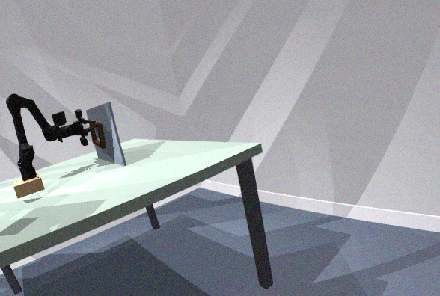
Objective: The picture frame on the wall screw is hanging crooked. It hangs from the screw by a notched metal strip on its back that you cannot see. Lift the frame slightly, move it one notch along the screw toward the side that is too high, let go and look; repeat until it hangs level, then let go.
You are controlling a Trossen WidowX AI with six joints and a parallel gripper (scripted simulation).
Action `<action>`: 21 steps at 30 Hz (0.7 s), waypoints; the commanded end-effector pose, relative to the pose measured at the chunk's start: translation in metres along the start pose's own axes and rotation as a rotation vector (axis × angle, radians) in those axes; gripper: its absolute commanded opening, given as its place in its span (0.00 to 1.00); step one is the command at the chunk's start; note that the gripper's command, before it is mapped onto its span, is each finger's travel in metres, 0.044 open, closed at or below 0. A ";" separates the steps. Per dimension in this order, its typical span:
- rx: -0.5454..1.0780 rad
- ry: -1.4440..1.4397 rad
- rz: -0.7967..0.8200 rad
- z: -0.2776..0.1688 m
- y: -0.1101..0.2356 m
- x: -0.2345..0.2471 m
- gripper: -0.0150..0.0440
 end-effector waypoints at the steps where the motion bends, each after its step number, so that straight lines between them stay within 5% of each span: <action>1: 0.001 0.000 0.017 0.000 0.000 0.005 0.25; 21: 0.001 0.000 0.017 0.000 0.000 0.008 0.25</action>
Point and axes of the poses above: the point midway between the two fingers, 35 mm back from their tips, its own y axis back along the fingers, its own x axis across the jaws, z = x × y, the point moved 6 cm from there along y, back along the fingers, and after that the axes turned 4 degrees about y, right-handed, at the moved point
